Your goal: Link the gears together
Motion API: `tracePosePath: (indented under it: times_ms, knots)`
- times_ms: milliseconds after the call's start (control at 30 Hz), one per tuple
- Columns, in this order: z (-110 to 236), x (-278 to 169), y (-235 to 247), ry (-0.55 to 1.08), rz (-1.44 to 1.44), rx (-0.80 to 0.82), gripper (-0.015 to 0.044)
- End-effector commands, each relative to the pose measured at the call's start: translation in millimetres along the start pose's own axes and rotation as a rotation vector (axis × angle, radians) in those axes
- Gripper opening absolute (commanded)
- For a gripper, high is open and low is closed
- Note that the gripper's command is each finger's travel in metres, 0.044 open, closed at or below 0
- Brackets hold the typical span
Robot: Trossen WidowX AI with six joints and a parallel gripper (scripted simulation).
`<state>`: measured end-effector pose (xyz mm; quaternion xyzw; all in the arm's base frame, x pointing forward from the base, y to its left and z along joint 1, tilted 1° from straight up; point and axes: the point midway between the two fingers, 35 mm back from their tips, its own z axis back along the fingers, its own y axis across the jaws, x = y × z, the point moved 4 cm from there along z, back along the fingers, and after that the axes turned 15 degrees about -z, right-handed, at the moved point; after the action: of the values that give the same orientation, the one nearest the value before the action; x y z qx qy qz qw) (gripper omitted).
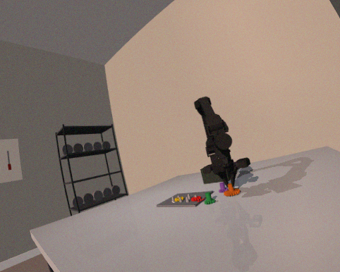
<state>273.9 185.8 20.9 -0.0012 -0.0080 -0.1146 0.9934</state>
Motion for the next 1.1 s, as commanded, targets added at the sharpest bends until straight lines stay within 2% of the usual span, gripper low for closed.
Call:
tracePosePath:
  times_ms: [0,1067]
  knots:
    - [15,4,3,-0.012,-0.003,0.010,0.0000]
    - [124,3,-4,-0.012,-0.003,0.010,0.0000]
